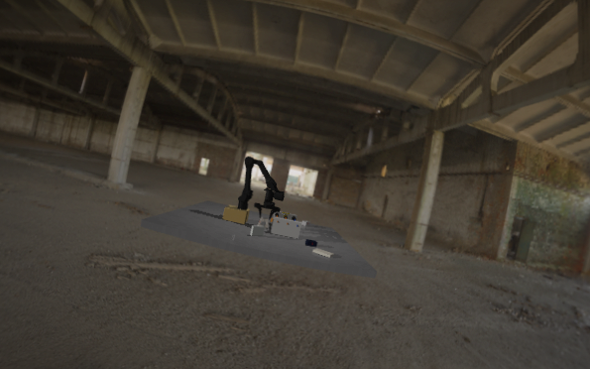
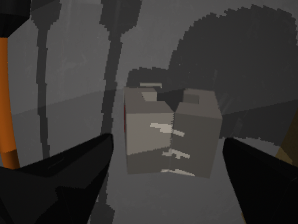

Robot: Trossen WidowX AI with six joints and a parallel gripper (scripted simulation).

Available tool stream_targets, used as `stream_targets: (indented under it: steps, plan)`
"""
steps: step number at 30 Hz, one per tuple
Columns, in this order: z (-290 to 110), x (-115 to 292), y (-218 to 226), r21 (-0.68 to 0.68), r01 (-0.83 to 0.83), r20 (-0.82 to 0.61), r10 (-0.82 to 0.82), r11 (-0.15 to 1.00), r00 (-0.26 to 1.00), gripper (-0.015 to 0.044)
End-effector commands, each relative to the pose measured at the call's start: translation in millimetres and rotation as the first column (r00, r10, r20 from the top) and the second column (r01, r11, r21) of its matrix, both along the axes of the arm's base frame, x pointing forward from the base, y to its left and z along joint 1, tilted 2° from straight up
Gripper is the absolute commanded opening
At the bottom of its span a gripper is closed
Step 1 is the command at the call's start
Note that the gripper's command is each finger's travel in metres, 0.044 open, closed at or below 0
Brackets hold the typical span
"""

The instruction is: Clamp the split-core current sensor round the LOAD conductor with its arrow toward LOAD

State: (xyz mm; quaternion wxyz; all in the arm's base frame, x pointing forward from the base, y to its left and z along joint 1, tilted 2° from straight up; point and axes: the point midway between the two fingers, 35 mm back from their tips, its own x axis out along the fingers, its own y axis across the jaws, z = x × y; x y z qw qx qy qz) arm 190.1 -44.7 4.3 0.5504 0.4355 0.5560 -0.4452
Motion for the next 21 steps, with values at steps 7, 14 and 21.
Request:
stream_targets:
  steps: [7, 14, 21]
  plan:
    - [-1.2, -0.3, 0.1, 0.000, 0.001, -0.001, -0.001, 1.000, 1.000, 0.0280]
    - [-1.2, -0.3, 0.1, 0.000, 0.001, -0.001, -0.001, 1.000, 1.000, 0.0233]
    - [1.2, 0.4, 0.0, 0.000, 0.001, -0.001, -0.001, 1.000, 1.000, 0.0148]
